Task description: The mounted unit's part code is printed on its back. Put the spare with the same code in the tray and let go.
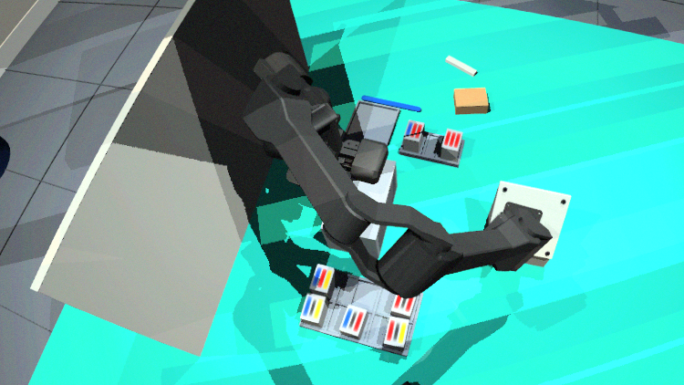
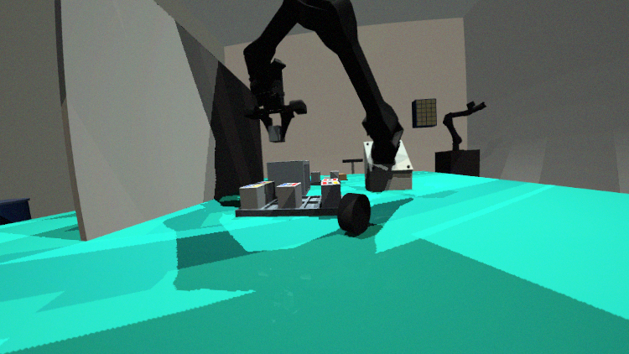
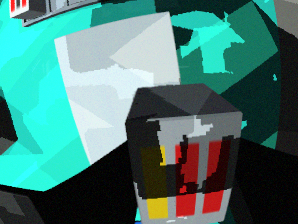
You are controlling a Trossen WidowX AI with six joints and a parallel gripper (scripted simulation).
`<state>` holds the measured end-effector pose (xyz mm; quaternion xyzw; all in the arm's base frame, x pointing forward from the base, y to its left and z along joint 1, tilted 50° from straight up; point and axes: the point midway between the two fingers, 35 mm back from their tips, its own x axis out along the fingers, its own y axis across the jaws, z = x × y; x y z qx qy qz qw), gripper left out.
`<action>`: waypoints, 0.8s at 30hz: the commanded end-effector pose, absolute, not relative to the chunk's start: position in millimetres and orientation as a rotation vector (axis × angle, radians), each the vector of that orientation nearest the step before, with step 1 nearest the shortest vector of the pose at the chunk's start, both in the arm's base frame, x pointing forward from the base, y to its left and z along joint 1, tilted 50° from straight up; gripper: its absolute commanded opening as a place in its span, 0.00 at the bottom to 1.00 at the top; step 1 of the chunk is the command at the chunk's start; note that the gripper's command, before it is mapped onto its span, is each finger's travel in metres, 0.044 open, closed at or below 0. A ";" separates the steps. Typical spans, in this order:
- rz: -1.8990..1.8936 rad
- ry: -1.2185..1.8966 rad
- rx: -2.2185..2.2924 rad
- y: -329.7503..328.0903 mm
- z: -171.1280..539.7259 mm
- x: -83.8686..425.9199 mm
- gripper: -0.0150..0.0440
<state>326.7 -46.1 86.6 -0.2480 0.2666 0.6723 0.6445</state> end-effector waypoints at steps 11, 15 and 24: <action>1.530 0.602 -0.573 -92.0 36.8 347.1 0.25; 1.531 0.599 -0.573 -104.9 20.3 350.5 0.25; 1.532 0.590 -0.571 -132.6 -19.4 353.4 0.25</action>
